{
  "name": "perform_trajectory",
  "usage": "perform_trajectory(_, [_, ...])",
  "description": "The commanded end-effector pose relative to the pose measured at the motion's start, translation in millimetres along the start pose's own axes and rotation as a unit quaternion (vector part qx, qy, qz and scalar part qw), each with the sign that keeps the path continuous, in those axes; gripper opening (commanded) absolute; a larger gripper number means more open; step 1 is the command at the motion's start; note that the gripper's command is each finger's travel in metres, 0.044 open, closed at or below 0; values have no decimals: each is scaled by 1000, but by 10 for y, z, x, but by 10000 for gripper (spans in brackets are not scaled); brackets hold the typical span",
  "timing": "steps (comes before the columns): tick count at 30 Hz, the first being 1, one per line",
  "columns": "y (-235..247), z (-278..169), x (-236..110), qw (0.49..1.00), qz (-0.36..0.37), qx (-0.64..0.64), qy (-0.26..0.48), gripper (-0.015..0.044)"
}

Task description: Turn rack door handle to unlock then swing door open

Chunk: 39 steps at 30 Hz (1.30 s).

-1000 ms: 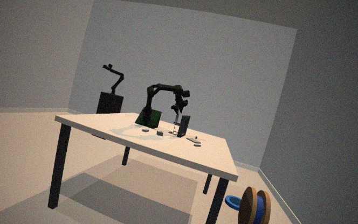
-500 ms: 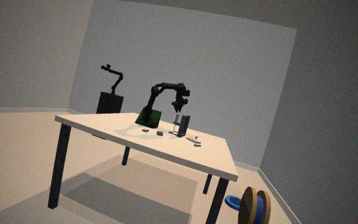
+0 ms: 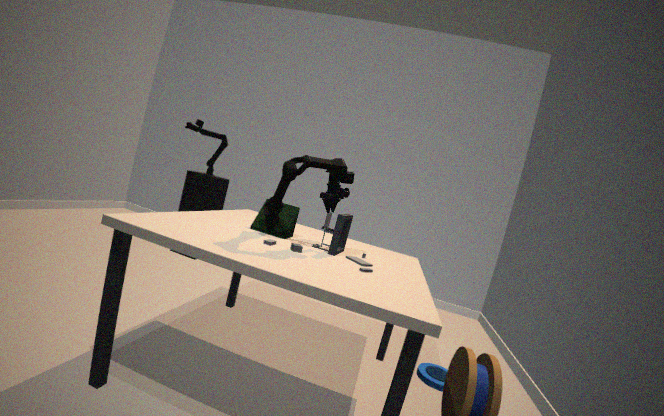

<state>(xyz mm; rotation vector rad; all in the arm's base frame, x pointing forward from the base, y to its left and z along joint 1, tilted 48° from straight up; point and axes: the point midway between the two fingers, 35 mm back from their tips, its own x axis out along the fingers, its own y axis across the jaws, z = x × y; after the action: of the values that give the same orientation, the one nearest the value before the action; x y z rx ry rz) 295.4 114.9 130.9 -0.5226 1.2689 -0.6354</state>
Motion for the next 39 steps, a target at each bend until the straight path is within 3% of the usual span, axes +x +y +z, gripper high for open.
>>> perform_trajectory(1, [-3,-4,75,1000,-7,-9,8,292])
perform_trajectory(27, [-26,-33,470,996,-33,-50,60,292])
perform_trajectory(34, [-26,-33,470,996,-33,-50,60,108])
perform_trajectory(39, [-26,-33,470,996,-33,-50,60,75])
